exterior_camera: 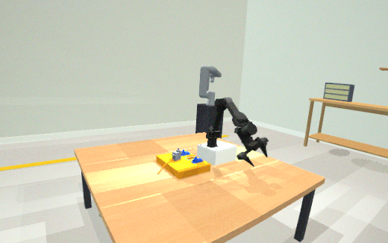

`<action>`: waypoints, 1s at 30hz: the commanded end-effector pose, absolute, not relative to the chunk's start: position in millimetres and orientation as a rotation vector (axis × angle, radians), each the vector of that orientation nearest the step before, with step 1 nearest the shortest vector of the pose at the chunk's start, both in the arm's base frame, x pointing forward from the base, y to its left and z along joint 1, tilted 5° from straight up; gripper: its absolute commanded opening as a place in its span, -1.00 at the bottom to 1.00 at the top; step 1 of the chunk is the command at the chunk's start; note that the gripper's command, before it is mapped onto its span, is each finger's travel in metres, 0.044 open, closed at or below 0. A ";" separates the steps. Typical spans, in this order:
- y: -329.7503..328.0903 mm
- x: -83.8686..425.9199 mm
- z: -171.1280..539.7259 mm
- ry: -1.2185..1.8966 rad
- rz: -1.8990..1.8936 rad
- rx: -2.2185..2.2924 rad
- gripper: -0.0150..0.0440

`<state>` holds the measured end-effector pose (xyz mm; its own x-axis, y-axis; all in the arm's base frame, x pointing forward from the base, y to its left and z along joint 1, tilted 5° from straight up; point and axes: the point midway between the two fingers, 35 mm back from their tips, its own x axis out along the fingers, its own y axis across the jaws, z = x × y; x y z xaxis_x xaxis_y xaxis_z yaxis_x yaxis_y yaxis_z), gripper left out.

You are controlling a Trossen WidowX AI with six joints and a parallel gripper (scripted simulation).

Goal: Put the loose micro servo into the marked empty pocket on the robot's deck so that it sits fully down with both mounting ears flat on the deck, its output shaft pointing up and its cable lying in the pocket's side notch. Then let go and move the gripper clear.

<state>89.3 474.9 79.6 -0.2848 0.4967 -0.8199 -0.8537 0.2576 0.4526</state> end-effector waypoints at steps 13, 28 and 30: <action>428.0 171.4 83.9 1.463 0.880 -0.050 1.00; 374.7 232.5 84.1 1.556 0.420 0.286 1.00; 367.0 239.7 84.2 1.561 0.358 0.333 1.00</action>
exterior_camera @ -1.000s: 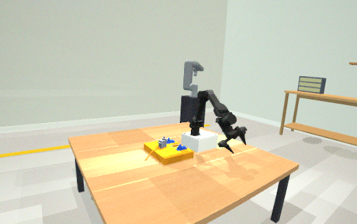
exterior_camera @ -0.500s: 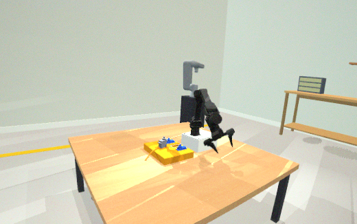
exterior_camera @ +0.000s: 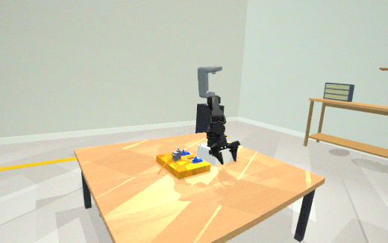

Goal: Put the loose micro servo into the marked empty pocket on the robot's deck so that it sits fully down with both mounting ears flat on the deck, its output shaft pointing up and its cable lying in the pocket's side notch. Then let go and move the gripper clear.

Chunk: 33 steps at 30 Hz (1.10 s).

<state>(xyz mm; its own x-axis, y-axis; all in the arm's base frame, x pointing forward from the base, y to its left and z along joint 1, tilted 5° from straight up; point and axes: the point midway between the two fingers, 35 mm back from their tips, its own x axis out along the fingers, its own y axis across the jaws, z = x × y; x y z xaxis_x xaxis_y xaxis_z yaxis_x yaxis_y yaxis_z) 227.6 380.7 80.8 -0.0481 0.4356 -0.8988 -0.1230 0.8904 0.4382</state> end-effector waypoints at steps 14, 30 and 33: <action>308.4 283.1 85.2 1.553 -0.071 0.656 1.00; 236.3 318.3 86.7 1.440 -0.559 1.029 1.00; 222.4 323.1 87.0 1.407 -0.649 1.098 1.00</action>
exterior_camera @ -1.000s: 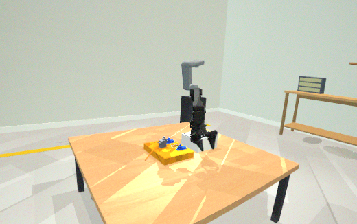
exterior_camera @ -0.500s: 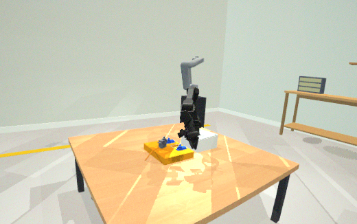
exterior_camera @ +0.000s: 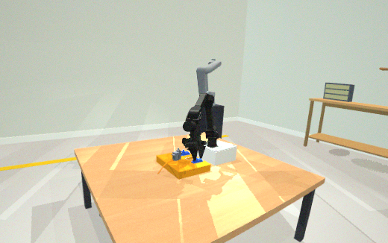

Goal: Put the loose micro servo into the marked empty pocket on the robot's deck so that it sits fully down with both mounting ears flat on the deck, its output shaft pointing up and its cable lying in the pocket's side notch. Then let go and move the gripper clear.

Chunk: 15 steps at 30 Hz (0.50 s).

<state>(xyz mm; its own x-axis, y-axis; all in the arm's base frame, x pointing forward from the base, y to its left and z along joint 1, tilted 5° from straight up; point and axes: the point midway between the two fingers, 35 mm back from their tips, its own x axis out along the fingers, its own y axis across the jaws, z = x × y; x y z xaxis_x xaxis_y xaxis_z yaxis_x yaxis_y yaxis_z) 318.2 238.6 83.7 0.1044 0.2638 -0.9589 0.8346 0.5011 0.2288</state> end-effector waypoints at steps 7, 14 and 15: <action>189.5 332.0 87.9 1.313 -0.857 1.258 1.00; 156.6 337.6 88.9 1.197 -1.060 1.414 1.00; 151.9 338.2 89.0 1.179 -1.088 1.436 1.00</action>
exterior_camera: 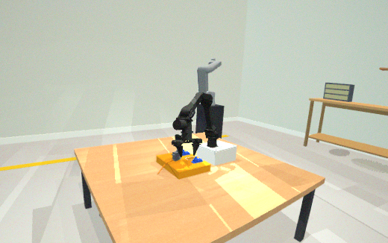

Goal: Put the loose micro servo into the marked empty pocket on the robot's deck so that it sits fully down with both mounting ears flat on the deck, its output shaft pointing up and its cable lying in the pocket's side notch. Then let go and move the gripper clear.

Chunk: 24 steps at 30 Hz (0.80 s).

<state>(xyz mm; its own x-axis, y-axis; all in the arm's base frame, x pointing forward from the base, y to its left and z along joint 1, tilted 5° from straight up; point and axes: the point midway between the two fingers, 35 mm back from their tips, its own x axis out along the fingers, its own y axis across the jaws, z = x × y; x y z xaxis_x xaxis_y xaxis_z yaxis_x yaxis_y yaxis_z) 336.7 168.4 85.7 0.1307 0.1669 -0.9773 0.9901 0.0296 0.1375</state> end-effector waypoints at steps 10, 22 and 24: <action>105.4 339.7 90.6 0.968 -1.365 1.648 1.00; 52.1 332.3 92.8 0.649 -1.672 1.880 1.00; 43.6 330.0 93.1 0.588 -1.720 1.916 1.00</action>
